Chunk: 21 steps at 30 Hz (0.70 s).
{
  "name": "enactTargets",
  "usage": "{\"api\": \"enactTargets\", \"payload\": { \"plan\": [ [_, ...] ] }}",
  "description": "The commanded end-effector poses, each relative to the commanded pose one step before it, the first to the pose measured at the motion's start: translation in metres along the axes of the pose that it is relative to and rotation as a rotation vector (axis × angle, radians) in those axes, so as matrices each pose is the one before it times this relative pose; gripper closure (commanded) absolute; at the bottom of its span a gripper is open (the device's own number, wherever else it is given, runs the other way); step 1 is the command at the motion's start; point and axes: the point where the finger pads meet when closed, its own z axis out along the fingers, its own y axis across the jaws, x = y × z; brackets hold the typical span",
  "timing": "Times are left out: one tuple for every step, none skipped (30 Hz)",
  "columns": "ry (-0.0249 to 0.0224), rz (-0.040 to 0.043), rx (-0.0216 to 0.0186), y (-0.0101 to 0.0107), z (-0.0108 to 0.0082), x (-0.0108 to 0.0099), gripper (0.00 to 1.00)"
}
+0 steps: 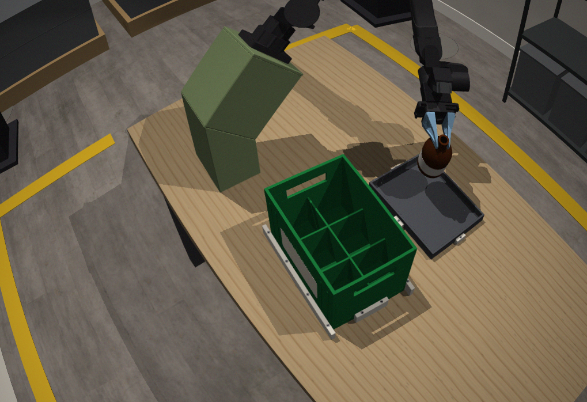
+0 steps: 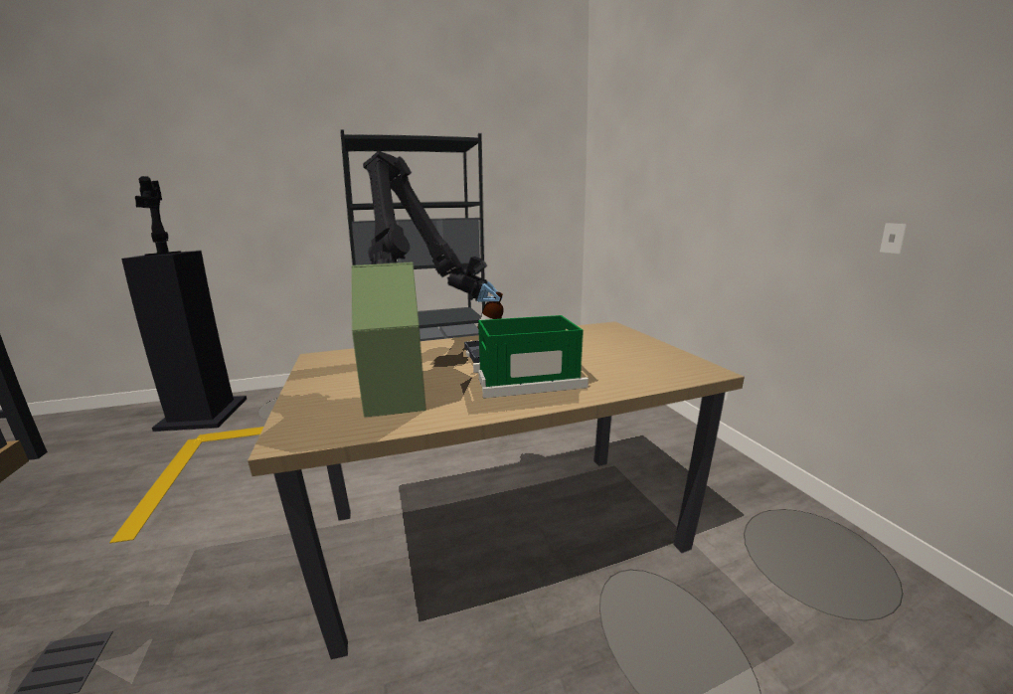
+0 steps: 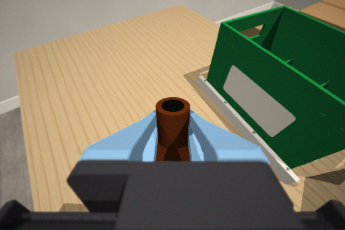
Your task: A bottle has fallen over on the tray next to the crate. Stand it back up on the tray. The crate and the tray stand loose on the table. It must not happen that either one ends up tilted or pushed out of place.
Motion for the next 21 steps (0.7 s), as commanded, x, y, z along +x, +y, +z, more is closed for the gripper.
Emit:
{"api": "enactTargets", "payload": {
  "plan": [
    [-0.02430, 0.01924, 0.00416, -0.00117, 0.00622, -0.01408, 1.00],
    [0.00003, -0.00026, 0.00053, -0.00066, 0.00014, -0.00002, 1.00],
    [0.00018, -0.00154, 0.00172, -0.00130, 0.00035, 0.00023, 1.00],
    [0.00020, -0.00173, 0.00159, -0.00108, 0.00035, 0.00022, 1.00],
    [0.00017, -0.00240, 0.00237, -0.00095, 0.00034, 0.00018, 1.00],
    [-0.00004, -0.00066, 0.00051, -0.00043, 0.00032, 0.00012, 1.00],
    [-0.00008, 0.00129, -0.00113, 0.00006, 0.00021, 0.00001, 1.00],
    [0.00000, 0.00000, 0.00000, 0.00000, 0.00000, 0.00000, 1.00],
    [0.00000, 0.00000, 0.00000, 0.00000, 0.00000, 0.00000, 1.00],
    [-0.00052, 0.00614, -0.00415, 0.00316, -0.00145, -0.00172, 1.00],
    [-0.00014, 0.00062, -0.00179, -0.00014, 0.00005, -0.00009, 1.00],
    [-0.00002, 0.00027, -0.00064, -0.00063, 0.00025, 0.00013, 1.00],
    [0.00033, -0.00210, 0.00206, -0.00132, 0.00026, 0.00023, 1.00],
    [0.00034, -0.00414, 0.00396, -0.00132, 0.00022, 0.00018, 1.00],
    [-0.00026, 0.00038, -0.00038, -0.00008, 0.00020, 0.00003, 1.00],
    [-0.00007, 0.00171, -0.00127, 0.00018, 0.00018, 0.00005, 1.00],
    [-0.00005, 0.00119, -0.00103, 0.00014, 0.00015, 0.00004, 1.00],
    [0.00010, -0.00086, 0.00138, -0.00049, 0.00013, 0.00008, 1.00],
    [0.00023, -0.00314, 0.00327, -0.00098, 0.00011, 0.00011, 1.00],
    [0.00001, -0.00057, 0.00034, -0.00017, 0.00009, 0.00004, 1.00],
    [-0.00015, 0.00138, -0.00103, 0.00051, 0.00006, -0.00004, 1.00]
  ]
}}
